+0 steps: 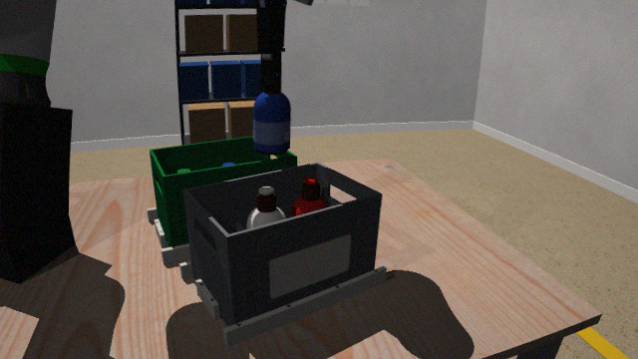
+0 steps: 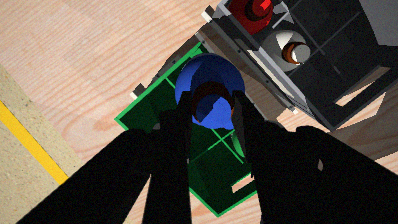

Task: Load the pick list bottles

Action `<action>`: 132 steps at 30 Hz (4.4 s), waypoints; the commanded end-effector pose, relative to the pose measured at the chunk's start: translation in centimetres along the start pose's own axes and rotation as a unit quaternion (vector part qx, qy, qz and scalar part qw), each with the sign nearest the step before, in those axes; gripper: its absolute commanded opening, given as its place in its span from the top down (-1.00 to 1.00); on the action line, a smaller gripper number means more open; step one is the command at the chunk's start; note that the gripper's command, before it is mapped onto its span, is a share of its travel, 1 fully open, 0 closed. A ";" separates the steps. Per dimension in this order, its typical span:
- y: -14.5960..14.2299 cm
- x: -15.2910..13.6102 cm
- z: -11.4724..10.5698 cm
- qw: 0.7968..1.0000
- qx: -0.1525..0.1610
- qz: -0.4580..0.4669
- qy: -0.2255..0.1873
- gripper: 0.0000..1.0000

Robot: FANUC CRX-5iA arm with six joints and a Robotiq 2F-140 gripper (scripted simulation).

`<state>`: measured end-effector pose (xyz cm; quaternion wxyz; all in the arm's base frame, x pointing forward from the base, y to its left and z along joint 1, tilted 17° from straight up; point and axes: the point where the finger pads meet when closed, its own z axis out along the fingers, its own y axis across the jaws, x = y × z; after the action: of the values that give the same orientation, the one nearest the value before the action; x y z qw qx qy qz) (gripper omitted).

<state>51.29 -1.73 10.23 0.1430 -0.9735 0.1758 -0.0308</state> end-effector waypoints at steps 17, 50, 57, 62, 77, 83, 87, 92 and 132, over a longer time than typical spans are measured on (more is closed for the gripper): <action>-1.8 -2.0 -0.1 1.000 0.000 0.000 0.001 0.80; -1.7 -2.1 -0.1 1.000 0.000 0.000 0.001 0.80; -1.7 -2.1 -0.1 1.000 0.000 0.000 0.001 0.80; -1.7 -2.1 -0.1 1.000 0.000 0.000 0.001 0.80; -1.7 -2.0 0.9 1.000 0.000 0.000 0.001 0.80; -1.7 -2.1 1.5 1.000 0.000 0.000 0.001 0.80; -1.7 -2.0 1.7 1.000 0.000 0.000 0.001 0.80; -1.7 -2.0 2.2 1.000 0.000 0.000 0.001 0.80; -1.7 -2.0 5.8 1.000 0.000 0.000 0.001 0.80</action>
<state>50.50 2.09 5.19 0.1428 -0.9735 0.1760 -0.0309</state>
